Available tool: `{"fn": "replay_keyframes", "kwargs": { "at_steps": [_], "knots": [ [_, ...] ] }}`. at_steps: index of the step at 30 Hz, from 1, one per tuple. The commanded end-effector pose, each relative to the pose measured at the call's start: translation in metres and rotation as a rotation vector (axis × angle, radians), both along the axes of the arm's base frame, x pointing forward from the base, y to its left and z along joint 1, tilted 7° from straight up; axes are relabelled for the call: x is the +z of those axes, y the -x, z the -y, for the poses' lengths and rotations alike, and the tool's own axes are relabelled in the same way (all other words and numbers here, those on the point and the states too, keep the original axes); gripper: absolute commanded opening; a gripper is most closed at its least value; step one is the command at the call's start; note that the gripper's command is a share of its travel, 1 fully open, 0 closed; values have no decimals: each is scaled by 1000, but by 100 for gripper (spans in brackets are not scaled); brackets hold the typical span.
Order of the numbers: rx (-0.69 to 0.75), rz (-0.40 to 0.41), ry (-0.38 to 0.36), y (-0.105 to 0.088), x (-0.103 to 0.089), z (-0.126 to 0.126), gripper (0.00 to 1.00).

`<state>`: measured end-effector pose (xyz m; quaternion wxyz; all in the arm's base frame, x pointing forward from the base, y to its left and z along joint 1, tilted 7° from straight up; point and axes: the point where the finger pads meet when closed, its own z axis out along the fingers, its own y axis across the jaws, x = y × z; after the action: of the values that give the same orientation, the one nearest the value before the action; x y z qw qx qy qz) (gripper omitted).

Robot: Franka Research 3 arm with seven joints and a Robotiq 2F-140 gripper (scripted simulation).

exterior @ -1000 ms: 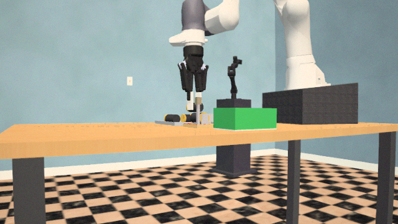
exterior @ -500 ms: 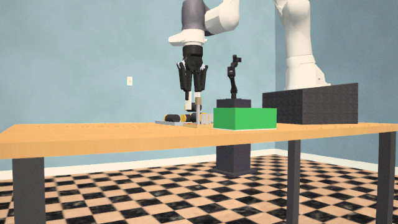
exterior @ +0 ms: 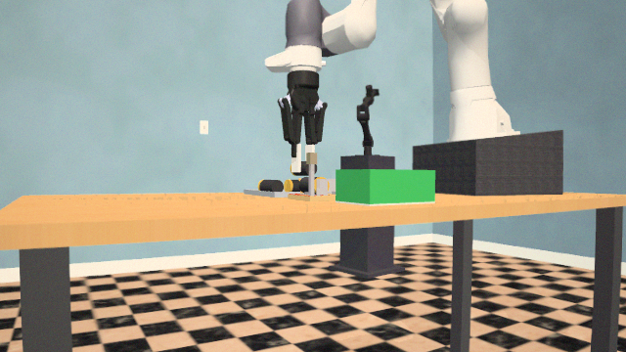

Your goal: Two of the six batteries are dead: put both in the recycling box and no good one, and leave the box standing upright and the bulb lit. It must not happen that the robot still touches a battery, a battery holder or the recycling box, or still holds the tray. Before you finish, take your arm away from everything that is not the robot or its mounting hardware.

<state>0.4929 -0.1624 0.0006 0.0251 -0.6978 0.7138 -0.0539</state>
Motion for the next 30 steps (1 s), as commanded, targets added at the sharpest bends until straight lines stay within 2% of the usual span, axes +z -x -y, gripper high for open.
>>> {"fn": "replay_keyframes", "kwargs": {
  "at_steps": [1, 7, 14, 30],
  "knots": [
    [-8, 7, 2, -3, 2, 2, 16],
    [-20, 8, 0, -3, 2, 2, 16],
    [-117, 12, -11, -3, 2, 2, 16],
    [-121, 12, -11, -4, 2, 3, 16]
  ]
}}
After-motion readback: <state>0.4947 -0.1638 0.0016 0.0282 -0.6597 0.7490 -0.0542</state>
